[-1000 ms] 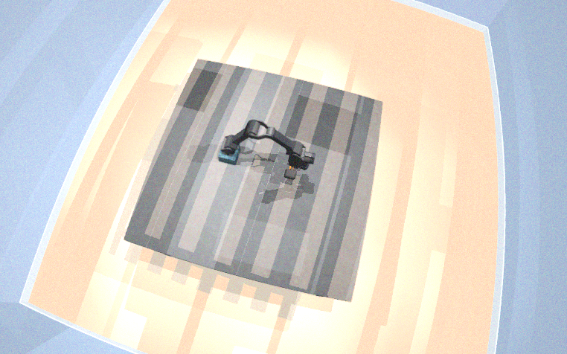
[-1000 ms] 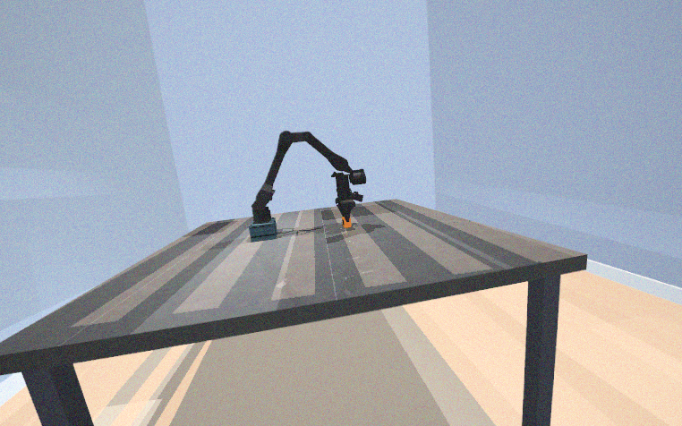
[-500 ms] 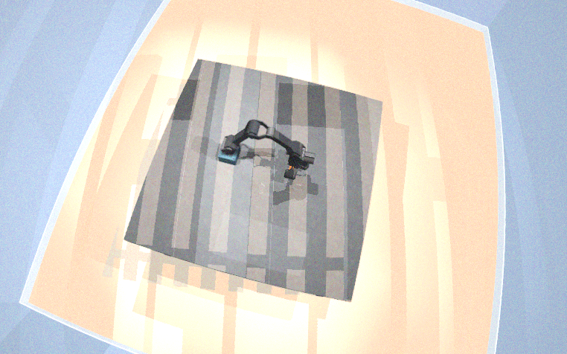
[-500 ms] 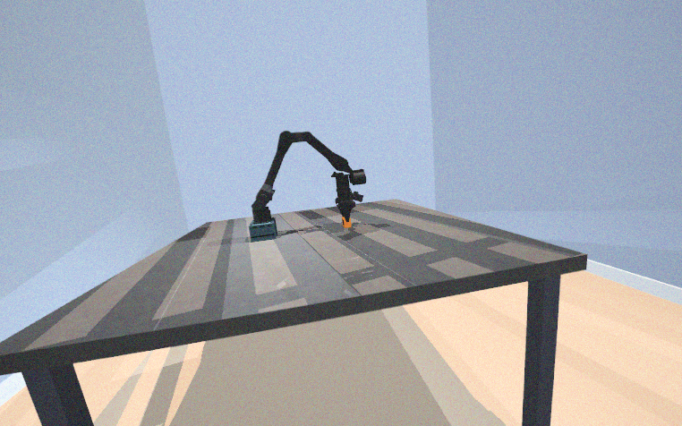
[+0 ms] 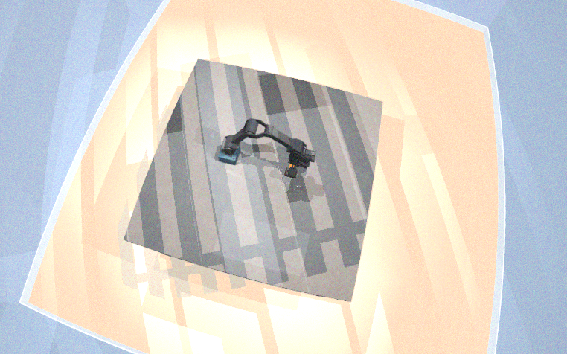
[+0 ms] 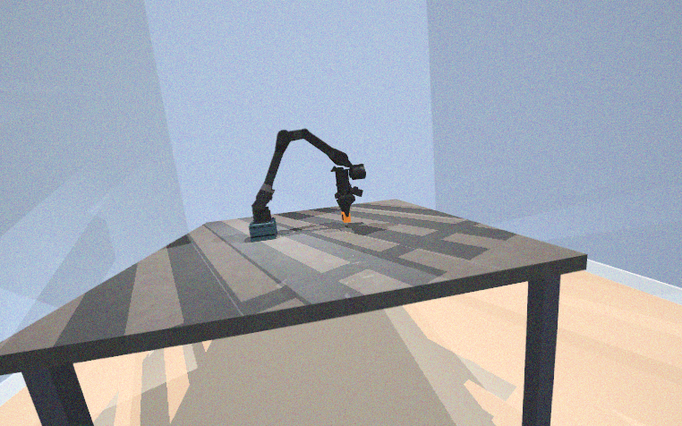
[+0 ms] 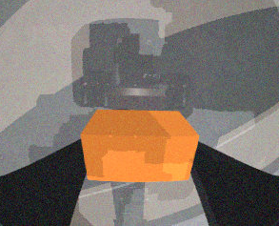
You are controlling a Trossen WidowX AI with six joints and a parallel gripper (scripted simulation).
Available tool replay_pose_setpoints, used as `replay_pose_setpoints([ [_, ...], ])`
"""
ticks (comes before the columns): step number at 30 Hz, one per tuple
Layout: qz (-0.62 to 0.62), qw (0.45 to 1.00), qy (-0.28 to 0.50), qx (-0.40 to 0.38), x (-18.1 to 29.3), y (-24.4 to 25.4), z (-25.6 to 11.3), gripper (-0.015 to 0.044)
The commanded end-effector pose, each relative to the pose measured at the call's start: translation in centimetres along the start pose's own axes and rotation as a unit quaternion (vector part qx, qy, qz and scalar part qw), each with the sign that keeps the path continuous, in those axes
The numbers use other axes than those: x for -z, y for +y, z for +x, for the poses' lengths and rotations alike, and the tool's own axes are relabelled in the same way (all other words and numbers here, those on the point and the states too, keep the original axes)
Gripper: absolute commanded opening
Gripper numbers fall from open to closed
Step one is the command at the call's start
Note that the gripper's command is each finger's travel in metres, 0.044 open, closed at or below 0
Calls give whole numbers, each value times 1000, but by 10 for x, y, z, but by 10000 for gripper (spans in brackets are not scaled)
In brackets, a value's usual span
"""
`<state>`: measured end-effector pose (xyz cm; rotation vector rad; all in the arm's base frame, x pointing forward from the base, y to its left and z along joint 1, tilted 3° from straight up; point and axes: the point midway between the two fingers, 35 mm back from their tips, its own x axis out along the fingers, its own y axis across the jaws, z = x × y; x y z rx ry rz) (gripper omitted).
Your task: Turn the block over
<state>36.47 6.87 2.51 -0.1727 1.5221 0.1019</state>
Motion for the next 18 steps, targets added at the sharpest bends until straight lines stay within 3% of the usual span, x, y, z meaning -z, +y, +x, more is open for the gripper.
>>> replay_pose_setpoints([
  [1, 0, 1000, -6, 0, 0, 0, -4, 0],
  [18, 0, 991, -135, -1, -3, 1, 9, 0],
])
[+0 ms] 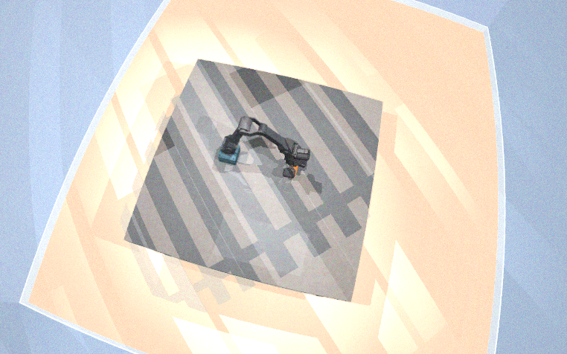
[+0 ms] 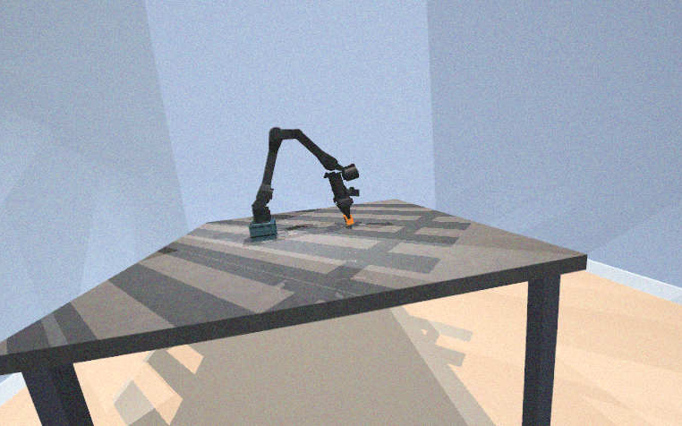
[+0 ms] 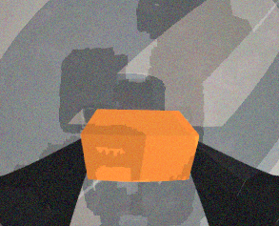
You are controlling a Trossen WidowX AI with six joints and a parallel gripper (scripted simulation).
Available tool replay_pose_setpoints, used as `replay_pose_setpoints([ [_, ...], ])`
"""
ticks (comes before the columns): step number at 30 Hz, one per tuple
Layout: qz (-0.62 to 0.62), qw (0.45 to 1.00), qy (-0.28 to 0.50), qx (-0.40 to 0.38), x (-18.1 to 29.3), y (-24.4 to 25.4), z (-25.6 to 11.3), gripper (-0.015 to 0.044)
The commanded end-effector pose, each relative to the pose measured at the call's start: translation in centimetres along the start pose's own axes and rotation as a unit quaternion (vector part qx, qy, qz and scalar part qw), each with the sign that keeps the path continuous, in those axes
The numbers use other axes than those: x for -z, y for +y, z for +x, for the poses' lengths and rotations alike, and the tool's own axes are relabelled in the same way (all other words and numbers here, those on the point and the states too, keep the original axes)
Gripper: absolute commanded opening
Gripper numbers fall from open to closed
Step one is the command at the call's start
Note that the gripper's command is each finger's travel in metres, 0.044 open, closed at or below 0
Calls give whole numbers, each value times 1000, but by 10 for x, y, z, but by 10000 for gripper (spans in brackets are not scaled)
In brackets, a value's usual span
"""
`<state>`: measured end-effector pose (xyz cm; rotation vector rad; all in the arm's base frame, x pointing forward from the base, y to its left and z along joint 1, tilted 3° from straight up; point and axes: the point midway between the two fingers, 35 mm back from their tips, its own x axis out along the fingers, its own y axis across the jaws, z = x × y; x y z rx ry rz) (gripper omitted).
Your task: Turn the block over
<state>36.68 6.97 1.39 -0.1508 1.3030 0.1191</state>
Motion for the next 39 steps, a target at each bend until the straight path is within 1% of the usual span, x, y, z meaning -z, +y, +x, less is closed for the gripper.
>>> replay_pose_setpoints([
  [1, -2, 999, -33, 1, -1, -1, -2, 0],
  [18, -2, 987, -161, 2, 7, -1, -5, 0],
  [24, -2, 986, -167, 2, 7, -1, -5, 0],
  [39, -1, 965, -263, 0, -1, 0, 29, 0],
])
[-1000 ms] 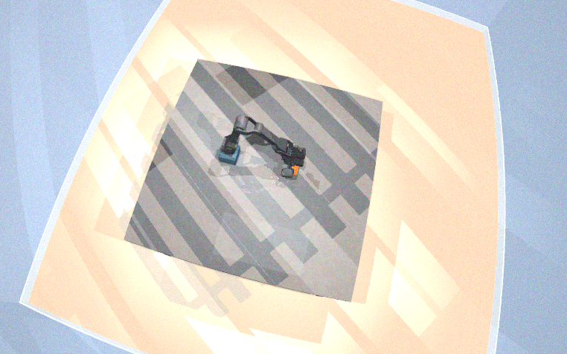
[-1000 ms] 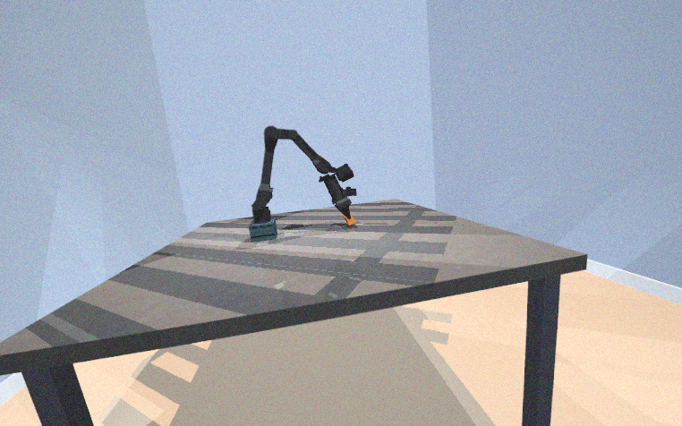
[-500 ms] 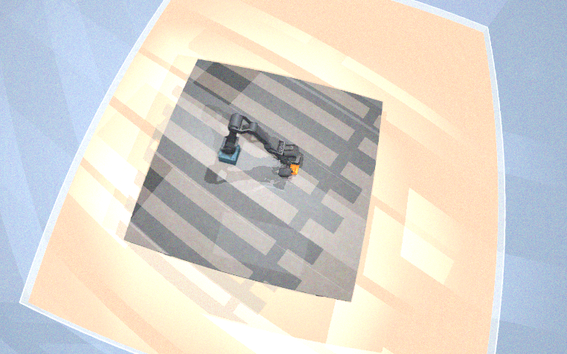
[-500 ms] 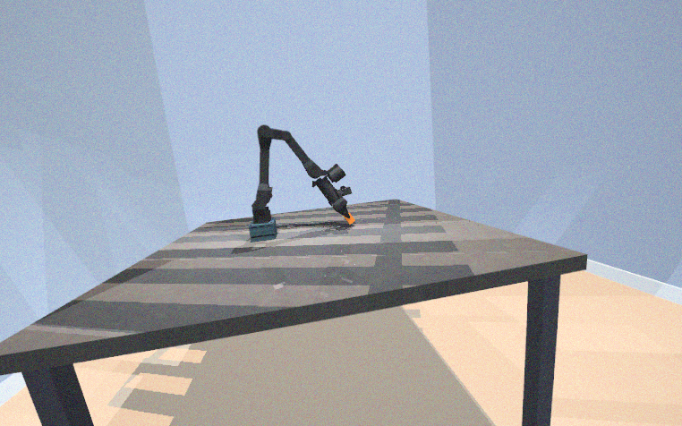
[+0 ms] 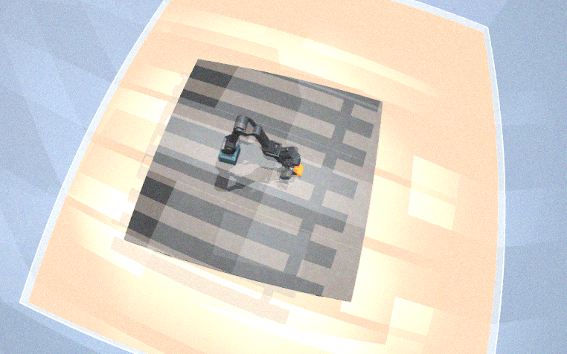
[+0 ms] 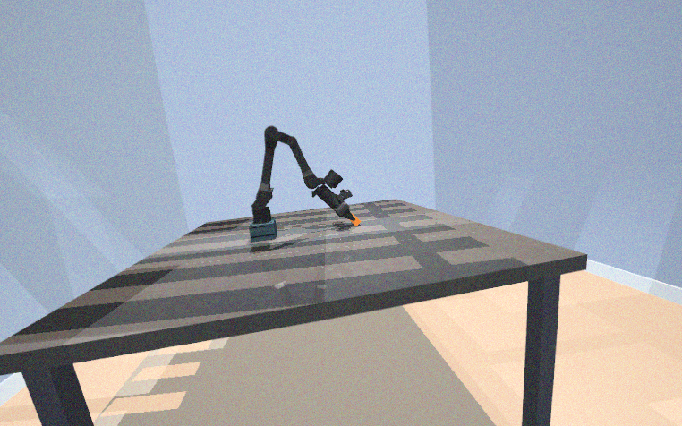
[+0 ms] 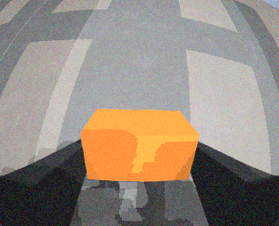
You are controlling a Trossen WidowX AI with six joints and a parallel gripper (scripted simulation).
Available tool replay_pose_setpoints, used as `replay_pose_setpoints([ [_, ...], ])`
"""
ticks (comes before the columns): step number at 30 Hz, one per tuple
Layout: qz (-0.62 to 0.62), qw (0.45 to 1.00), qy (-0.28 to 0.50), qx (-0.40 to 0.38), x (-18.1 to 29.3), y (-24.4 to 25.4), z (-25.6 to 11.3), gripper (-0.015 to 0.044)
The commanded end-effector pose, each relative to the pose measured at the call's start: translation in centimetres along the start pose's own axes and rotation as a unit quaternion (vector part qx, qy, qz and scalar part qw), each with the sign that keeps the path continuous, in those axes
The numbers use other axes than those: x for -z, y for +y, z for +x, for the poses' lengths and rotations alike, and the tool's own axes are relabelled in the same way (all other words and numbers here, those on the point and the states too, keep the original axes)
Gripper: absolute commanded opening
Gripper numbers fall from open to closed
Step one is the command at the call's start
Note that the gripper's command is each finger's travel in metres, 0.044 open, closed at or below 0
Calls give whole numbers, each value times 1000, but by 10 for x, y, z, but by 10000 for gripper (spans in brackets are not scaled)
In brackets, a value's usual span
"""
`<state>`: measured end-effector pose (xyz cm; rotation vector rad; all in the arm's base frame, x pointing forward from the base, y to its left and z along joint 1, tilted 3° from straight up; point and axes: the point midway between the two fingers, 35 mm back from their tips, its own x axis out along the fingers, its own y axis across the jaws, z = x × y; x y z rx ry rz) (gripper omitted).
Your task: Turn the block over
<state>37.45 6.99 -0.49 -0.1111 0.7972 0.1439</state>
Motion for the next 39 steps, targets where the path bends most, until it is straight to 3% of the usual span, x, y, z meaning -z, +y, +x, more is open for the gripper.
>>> replay_pose_setpoints([
  [1, -2, 1000, -19, -1, 6, 1, 9, 0],
  [27, -3, 981, -192, 0, 24, -1, 0, 0],
  [39, -3, 976, -218, 0, 22, -1, -4, 0],
])
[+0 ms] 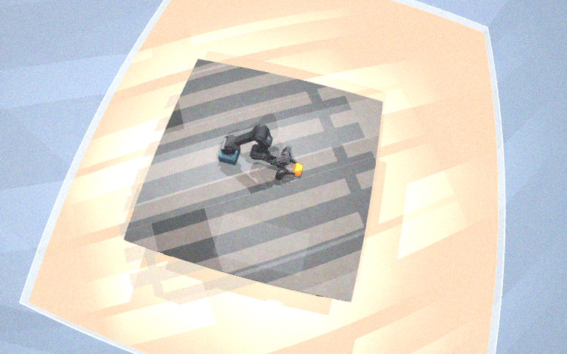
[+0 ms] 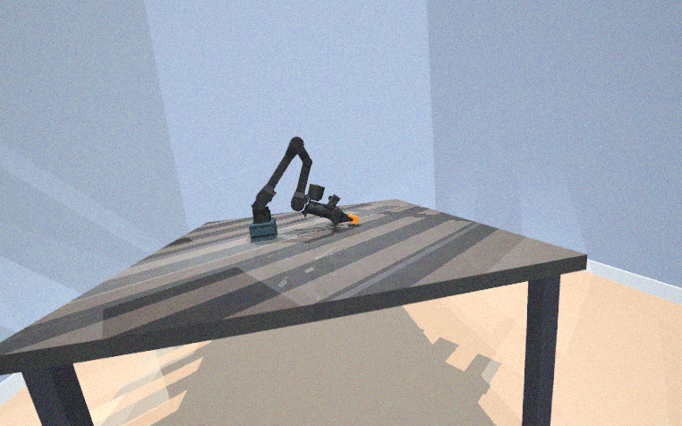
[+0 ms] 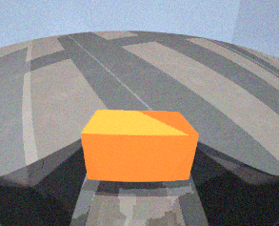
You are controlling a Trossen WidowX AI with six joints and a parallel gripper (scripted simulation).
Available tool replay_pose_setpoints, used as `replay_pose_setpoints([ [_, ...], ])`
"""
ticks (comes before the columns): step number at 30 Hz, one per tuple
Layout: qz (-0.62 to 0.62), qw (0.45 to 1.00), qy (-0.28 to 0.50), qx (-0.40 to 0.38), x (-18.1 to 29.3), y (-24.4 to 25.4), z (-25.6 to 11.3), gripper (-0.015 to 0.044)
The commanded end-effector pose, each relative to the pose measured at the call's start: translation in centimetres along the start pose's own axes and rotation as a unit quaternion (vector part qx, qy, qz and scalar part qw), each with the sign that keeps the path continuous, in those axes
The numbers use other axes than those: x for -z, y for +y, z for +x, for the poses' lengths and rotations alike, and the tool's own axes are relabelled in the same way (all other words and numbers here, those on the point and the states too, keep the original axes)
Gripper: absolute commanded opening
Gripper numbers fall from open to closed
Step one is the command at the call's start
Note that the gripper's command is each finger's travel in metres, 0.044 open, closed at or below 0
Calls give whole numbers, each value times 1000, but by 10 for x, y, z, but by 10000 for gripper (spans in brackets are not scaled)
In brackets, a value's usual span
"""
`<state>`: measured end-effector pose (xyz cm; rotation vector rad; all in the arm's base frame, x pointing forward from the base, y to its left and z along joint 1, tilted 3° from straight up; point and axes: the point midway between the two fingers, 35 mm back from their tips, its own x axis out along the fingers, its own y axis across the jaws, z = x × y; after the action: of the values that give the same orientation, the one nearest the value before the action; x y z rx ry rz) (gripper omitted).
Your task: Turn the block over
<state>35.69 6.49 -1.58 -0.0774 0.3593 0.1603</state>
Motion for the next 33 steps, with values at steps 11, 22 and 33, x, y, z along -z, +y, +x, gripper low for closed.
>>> replay_pose_setpoints([
  [11, -2, 1000, 0, -2, 2, 0, 0, 105],
  [22, -2, 1000, 0, -2, 2, 0, 0, 394],
  [33, -2, 1000, 0, -2, 2, 0, 0, 440],
])
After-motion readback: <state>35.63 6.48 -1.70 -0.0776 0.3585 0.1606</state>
